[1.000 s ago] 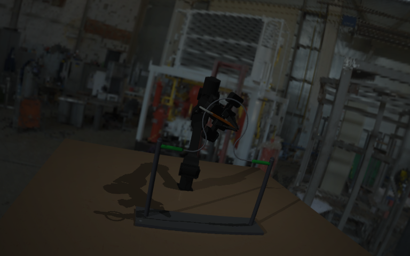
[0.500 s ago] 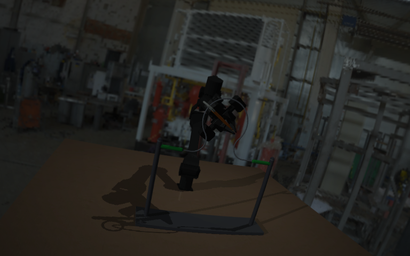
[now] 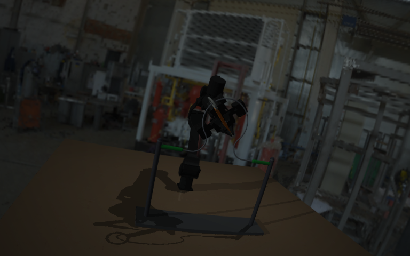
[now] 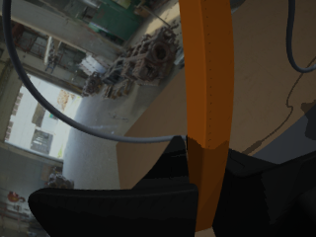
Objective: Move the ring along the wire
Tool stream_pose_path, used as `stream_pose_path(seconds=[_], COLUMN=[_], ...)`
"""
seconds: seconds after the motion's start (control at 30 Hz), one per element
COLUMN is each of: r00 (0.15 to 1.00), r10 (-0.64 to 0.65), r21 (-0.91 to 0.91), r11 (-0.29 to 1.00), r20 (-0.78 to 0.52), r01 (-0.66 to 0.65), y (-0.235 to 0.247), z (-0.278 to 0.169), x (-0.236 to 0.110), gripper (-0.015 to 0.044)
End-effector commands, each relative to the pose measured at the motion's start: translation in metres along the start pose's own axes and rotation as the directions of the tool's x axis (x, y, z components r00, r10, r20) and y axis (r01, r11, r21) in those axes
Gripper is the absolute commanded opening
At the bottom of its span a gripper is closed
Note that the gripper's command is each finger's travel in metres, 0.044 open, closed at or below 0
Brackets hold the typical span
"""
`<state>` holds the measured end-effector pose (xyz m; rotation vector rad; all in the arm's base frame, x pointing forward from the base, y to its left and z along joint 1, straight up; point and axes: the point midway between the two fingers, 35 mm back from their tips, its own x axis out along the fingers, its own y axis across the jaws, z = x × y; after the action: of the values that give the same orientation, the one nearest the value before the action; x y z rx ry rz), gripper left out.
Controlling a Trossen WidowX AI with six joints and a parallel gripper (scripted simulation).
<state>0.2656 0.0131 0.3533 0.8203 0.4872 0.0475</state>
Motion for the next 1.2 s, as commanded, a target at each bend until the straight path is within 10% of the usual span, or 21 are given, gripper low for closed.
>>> stream_pose_path(seconds=[0.0, 1.17], r00=[1.000, 0.966], r10=[-0.029, -0.231], r21=[-0.055, -0.436], r11=[0.998, 0.862], r20=[0.007, 0.120], r01=[0.029, 0.260], y=[-0.002, -0.020], z=[0.000, 0.005], x=[0.000, 0.000], gripper=[-0.0150, -0.0150])
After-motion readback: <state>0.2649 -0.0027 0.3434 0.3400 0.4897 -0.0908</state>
